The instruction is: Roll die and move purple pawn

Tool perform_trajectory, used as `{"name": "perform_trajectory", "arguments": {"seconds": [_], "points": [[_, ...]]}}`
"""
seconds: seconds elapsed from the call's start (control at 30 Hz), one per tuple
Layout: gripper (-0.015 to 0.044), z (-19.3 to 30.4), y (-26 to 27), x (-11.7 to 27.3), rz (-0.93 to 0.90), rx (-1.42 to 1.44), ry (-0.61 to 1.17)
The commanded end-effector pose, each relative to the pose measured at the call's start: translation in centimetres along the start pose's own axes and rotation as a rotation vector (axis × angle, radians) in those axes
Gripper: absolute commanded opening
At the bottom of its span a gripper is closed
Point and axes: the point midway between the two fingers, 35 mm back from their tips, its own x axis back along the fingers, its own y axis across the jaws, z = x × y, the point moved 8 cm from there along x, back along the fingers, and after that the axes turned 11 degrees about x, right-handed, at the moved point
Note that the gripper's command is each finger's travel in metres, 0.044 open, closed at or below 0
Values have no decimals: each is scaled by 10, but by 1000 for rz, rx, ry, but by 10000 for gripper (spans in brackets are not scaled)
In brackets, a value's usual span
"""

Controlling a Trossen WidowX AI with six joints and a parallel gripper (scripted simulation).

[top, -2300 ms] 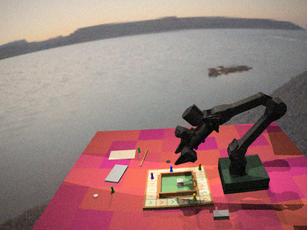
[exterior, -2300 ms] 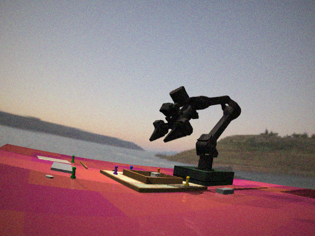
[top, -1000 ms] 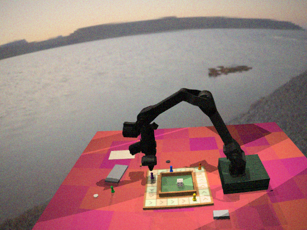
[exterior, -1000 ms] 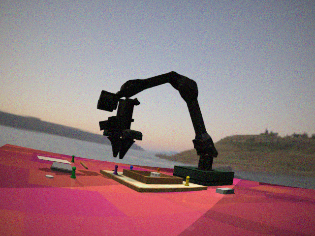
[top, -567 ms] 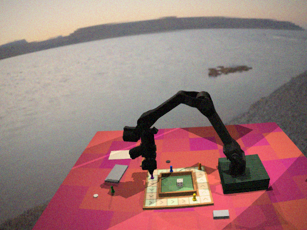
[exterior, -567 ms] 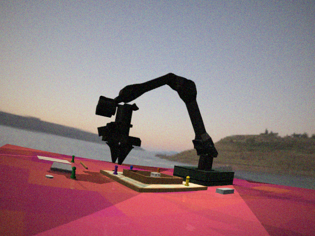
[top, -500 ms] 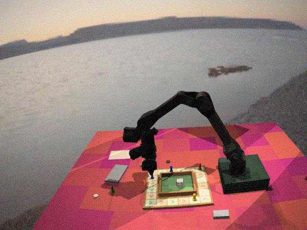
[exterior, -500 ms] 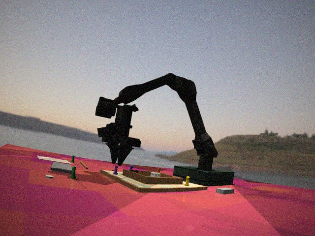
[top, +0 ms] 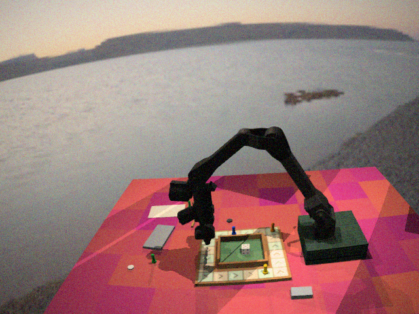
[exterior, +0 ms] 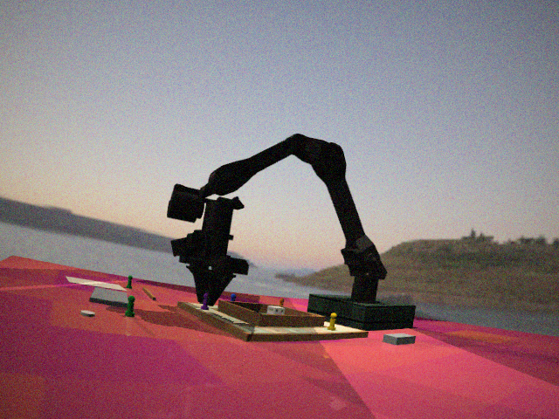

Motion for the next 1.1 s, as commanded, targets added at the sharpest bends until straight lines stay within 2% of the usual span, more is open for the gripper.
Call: {"name": "perform_trajectory", "arguments": {"seconds": [0.0,0.13,0.47,0.57,1.07], "points": [[174,1,0,-3,2,2,3],[69,1,0,-3,2,2,3],[0,1,0,-3,2,2,3],[0,-1,-1,7,2,2,3],[0,2,-1,108,3,2,3]]}}
